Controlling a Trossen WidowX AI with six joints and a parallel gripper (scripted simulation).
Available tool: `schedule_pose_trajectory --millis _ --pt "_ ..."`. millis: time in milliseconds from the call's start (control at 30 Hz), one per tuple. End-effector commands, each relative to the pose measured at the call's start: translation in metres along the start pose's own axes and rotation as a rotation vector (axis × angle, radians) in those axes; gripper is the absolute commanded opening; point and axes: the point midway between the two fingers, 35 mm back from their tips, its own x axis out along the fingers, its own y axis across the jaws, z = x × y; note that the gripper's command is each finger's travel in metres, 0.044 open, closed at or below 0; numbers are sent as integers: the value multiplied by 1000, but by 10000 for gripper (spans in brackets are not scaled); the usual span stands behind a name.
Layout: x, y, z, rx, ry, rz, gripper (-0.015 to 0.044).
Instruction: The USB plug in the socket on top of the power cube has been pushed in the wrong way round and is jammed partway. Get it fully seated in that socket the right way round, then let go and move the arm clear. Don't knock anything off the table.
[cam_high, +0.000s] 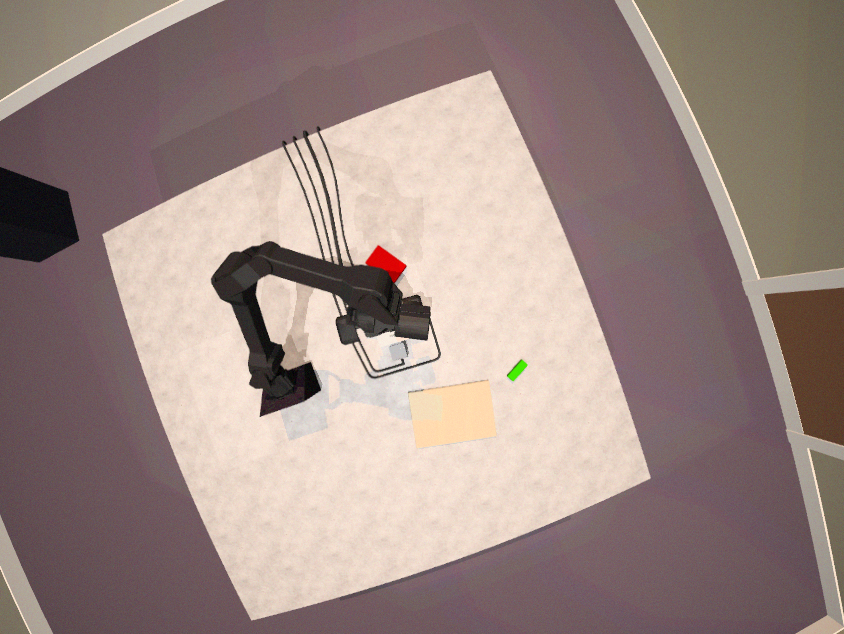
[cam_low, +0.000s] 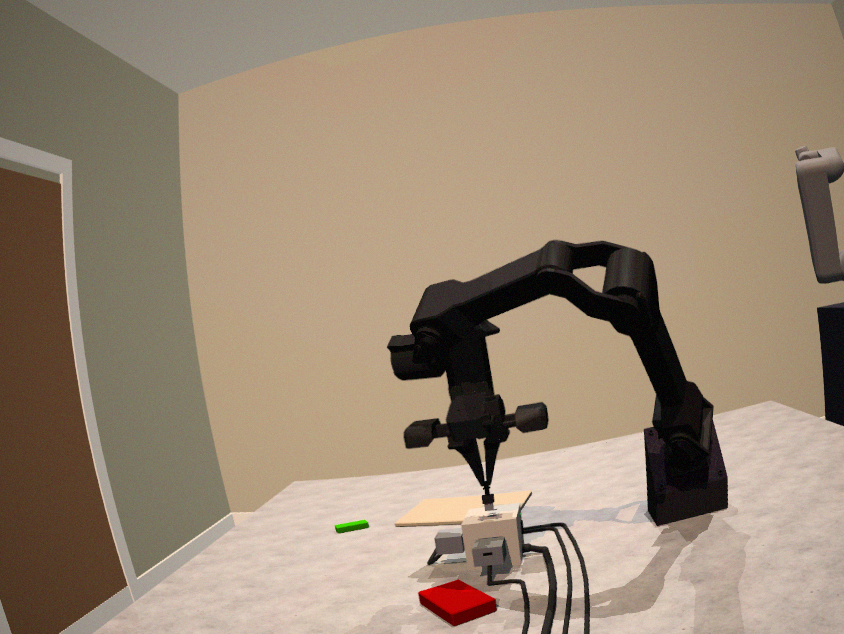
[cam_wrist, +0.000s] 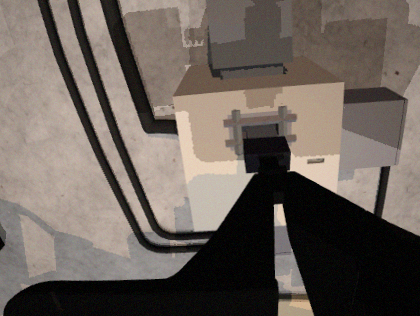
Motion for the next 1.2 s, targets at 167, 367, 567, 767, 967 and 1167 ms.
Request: schedule_pose_trajectory --millis 167,367,567,767,967,1167 --pt "0 0 0 -5 9 -4 0" --pt "1 0 -1 -7 12 -4 0" --pt "2 0 -1 -10 15 -5 0" --pt "2 0 -1 -13 18 -5 0" --pt "3 -1 -1 -15 21 -5 0" --pt "4 -1 -2 -18 24 -6 0"
